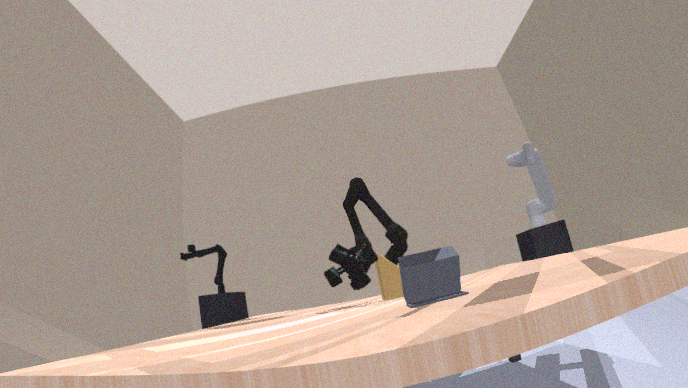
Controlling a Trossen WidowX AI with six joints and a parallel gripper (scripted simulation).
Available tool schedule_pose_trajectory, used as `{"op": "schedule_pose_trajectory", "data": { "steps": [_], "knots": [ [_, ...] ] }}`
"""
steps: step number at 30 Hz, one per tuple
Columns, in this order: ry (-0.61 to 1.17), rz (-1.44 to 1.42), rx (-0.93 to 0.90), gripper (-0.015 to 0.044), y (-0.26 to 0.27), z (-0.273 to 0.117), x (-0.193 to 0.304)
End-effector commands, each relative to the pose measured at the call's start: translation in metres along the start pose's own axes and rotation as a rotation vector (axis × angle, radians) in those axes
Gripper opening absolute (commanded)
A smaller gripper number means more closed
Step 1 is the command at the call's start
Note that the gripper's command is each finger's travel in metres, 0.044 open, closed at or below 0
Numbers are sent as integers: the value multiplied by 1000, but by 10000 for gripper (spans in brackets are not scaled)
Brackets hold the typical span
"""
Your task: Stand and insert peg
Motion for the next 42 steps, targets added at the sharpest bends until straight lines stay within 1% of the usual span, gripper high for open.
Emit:
{"op": "schedule_pose_trajectory", "data": {
  "steps": [1, 2, 6, 23, 33, 42],
  "knots": [
    [-1, -2, 0, 426, 0, 0, 0],
    [-5, -9, -1, 440, 0, 0, 0],
    [-47, -78, -5, 440, 1, 4, 3],
    [-308, -541, 23, 440, -2, 34, 21],
    [-457, -818, 87, 440, -12, 56, 29],
    [-590, -1054, 183, 440, -26, 79, 32]
  ]
}}
Point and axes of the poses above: the point midway between the two fingers, 35 mm back from their tips, its own z axis out along the fingers, its own y axis across the jaws, x = y × z, the point moved 7 cm from there along -z, back along the fingers, and after that the axes turned 13 degrees about z, right-handed, at the moved point
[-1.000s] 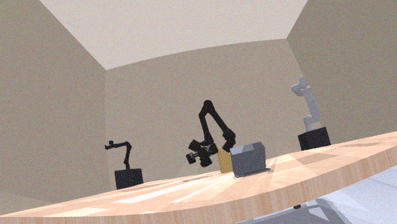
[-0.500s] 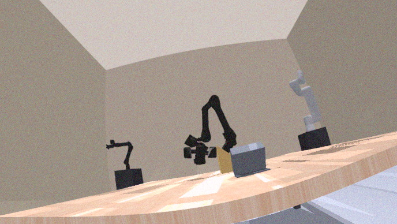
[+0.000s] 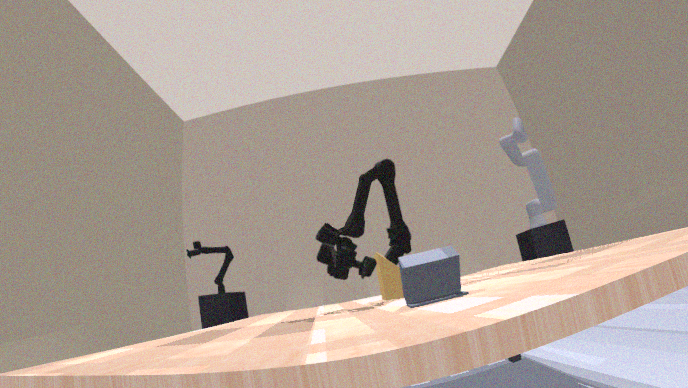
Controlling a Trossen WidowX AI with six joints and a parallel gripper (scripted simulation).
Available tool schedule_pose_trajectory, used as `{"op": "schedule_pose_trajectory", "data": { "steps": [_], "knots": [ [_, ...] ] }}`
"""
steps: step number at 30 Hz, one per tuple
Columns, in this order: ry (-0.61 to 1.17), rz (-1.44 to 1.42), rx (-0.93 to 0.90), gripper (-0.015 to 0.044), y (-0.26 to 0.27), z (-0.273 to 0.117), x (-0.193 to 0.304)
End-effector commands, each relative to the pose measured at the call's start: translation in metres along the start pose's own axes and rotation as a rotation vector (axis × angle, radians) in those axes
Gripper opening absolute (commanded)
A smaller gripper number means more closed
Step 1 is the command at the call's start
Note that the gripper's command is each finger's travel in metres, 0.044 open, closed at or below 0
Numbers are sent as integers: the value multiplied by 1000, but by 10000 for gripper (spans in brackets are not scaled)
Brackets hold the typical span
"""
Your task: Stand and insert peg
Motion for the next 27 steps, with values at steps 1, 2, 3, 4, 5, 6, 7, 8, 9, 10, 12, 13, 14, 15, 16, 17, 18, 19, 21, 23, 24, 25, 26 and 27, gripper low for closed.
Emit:
{"op": "schedule_pose_trajectory", "data": {
  "steps": [1, 2, 3, 4, 5, 6, 7, 8, 9, 10, 12, 13, 14, 15, 16, 17, 18, 19, 21, 23, 24, 25, 26, 27],
  "knots": [
    [-49, -128, 36, 440, 3, 8, 12],
    [-60, -156, 47, 440, 2, 10, 14],
    [-70, -184, 58, 440, 2, 12, 17],
    [-81, -212, 69, 440, 1, 14, 20],
    [-91, -241, 81, 440, 1, 16, 22],
    [-100, -269, 92, 440, 0, 18, 25],
    [-110, -298, 104, 440, 0, 20, 28],
    [-119, -326, 117, 440, -1, 22, 31],
    [-128, -355, 129, 440, -2, 24, 33],
    [-137, -384, 142, 440, -3, 26, 36],
    [-154, -441, 167, 440, -6, 31, 42],
    [-162, -470, 180, 440, -7, 33, 45],
    [-170, -498, 194, 440, -8, 35, 47],
    [-177, -527, 207, 440, -10, 37, 50],
    [-184, -556, 221, 440, -11, 40, 53],
    [-191, -585, 235, 440, -13, 42, 56],
    [-198, -614, 249, 440, -15, 44, 59],
    [-204, -642, 263, 440, -17, 46, 61],
    [-216, -698, 292, 440, -21, 50, 67],
    [-227, -755, 322, 440, -25, 55, 72],
    [-232, -784, 337, 440, -27, 57, 75],
    [-237, -812, 352, 440, -30, 59, 78],
    [-241, -840, 367, 440, -32, 61, 80],
    [-245, -869, 383, 440, -35, 63, 83]
  ]
}}
Point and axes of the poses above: the point midway between the two fingers, 35 mm back from their tips, its own z axis out along the fingers, its own y axis across the jaws, x = y × z, the point moved 7 cm from there along -z, back along the fingers, and after that the axes turned 13 degrees about z, right-handed, at the moved point
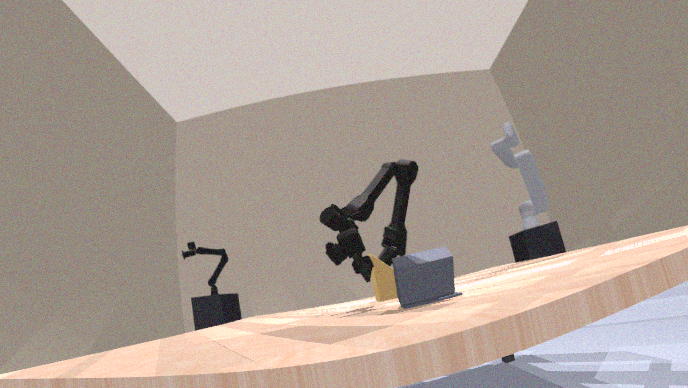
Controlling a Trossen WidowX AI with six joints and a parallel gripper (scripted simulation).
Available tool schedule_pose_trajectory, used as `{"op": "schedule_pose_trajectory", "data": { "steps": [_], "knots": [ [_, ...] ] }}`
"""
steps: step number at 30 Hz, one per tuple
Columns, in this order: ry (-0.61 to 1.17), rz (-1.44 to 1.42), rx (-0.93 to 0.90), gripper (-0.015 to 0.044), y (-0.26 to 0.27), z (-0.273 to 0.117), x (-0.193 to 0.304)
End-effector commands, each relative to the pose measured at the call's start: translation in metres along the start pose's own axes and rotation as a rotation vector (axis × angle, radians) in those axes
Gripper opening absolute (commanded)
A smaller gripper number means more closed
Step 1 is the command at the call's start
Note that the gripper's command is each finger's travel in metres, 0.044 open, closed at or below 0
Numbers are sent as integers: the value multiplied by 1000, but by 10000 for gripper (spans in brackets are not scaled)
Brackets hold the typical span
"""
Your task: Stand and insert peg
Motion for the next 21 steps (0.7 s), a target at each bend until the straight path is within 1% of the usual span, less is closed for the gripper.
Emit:
{"op": "schedule_pose_trajectory", "data": {
  "steps": [1, 21],
  "knots": [
    [-22, -131, 51, 440, 6, 6, 16],
    [-31, -728, 332, 440, 1, 35, 103]
  ]
}}
Point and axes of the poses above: the point midway between the two fingers, 35 mm back from their tips, its own z axis out along the fingers, its own y axis across the jaws, x = y × z, the point moved 7 cm from there along -z, back along the fingers, and after that the axes turned 13 degrees about z, right-handed, at the moved point
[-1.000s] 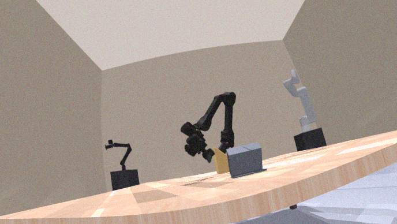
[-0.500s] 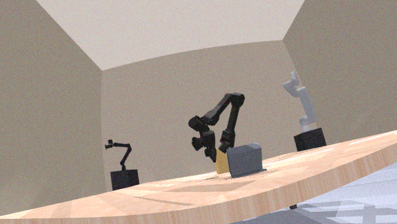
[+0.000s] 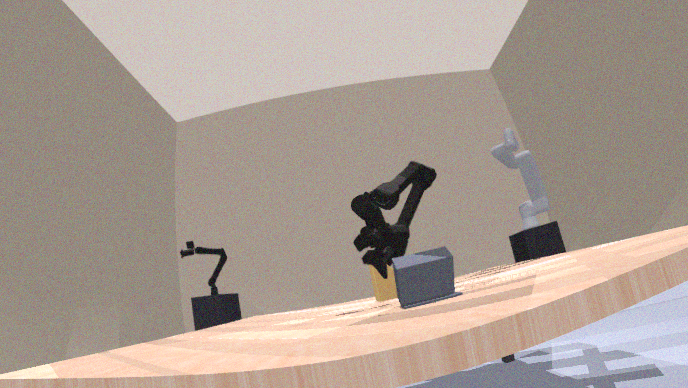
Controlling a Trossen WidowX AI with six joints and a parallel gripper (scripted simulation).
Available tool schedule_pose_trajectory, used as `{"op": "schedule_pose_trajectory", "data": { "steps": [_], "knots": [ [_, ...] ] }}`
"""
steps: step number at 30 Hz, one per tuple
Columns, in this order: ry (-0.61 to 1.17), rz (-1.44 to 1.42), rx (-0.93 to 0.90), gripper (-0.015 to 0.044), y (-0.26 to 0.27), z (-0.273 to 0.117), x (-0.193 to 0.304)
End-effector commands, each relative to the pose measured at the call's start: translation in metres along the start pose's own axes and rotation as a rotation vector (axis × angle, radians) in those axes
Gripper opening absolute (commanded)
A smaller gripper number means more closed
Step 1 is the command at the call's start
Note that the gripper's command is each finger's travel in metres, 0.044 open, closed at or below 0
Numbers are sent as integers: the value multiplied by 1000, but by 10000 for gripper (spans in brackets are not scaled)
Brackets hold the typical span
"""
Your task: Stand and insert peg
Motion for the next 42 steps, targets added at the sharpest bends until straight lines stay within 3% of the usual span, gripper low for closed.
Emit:
{"op": "schedule_pose_trajectory", "data": {
  "steps": [1, 20, 42],
  "knots": [
    [-1, -135, 52, 440, 11, 3, 17],
    [88, -720, 283, 440, 32, 16, 110],
    [90, -740, 295, 440, 26, 39, 111]
  ]
}}
Point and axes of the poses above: the point midway between the two fingers, 35 mm back from their tips, its own z axis out along the fingers, its own y axis across the jaws, x = y × z, the point moved 7 cm from there along -z, back along the fingers, and after that the axes turned 13 degrees about z, right-handed, at the moved point
